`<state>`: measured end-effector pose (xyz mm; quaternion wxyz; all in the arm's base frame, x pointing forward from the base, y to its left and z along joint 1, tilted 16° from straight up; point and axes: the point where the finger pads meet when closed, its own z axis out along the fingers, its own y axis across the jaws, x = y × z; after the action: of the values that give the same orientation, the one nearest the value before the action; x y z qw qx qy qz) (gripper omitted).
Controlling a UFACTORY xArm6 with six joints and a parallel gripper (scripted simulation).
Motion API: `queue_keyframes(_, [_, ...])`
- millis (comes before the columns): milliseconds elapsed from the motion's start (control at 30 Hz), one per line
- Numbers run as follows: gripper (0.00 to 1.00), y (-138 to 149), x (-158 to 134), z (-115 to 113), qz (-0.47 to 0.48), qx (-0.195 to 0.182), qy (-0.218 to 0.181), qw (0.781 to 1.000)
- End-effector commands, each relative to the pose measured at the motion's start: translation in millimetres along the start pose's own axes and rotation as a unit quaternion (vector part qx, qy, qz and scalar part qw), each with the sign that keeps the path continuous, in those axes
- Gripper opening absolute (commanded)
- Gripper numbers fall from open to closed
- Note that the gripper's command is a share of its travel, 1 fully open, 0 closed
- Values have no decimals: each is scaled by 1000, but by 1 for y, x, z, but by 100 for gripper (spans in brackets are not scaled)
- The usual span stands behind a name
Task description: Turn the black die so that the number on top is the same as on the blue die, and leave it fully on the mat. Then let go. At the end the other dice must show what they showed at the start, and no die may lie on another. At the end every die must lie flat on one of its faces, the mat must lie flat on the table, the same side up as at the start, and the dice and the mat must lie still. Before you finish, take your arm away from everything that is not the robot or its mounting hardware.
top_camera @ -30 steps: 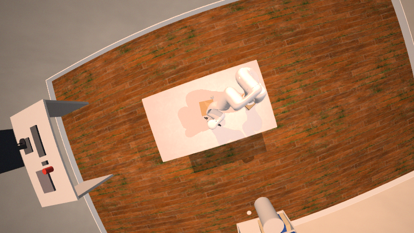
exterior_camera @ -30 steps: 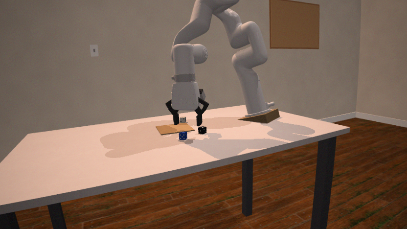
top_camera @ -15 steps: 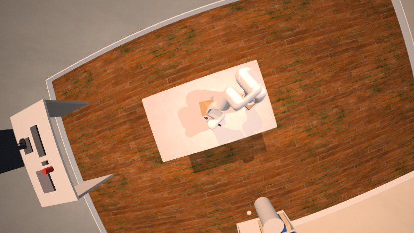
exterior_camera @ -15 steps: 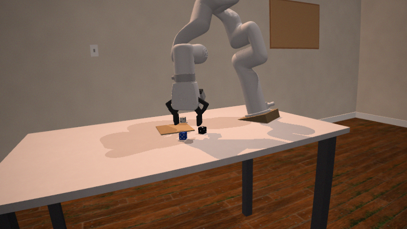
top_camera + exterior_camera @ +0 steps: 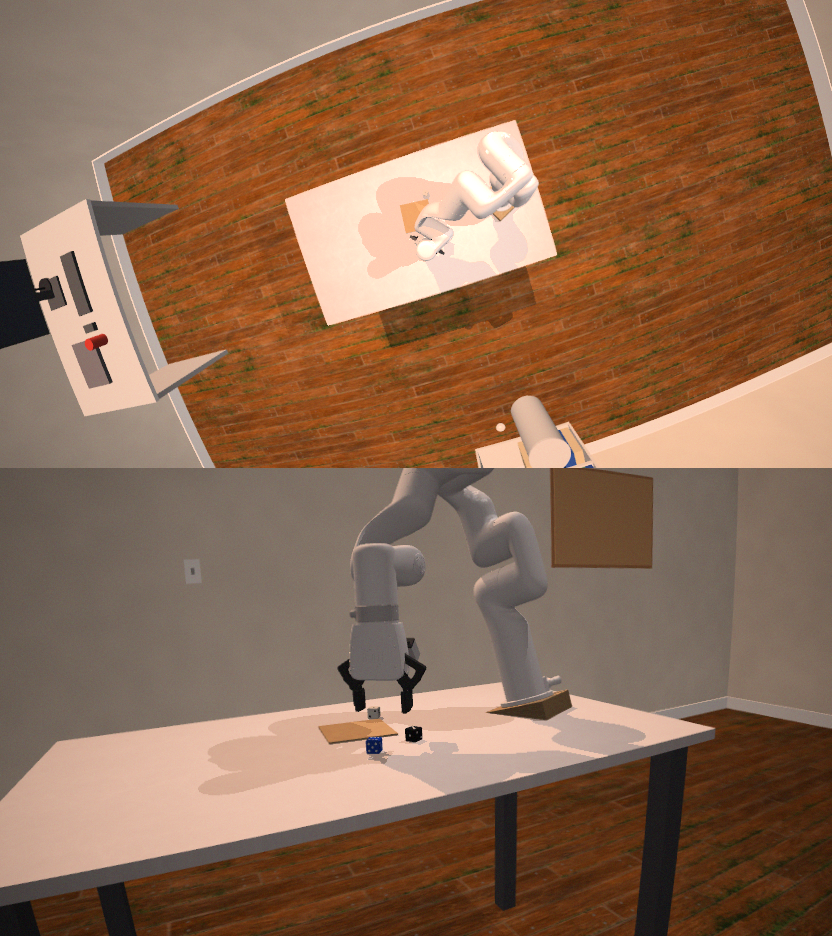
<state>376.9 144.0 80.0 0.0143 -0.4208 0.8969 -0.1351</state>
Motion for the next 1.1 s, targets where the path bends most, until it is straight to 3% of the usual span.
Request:
queue_keyframes(0, [100,-1,-1,-30,0,1,-1,1000])
queue_keyframes(167, [100,-1,-1,-66,0,1,-1,1000])
queue_keyframes(300, [100,-1,-1,-80,0,1,-1,1000])
queue_keyframes(700, [100,0,0,-81,2,1,-1,1000])
queue_keyframes(900, [100,30,40,-78,104,1,-2,995])
queue_keyframes(1067, [100,37,51,-75,131,0,-2,991])
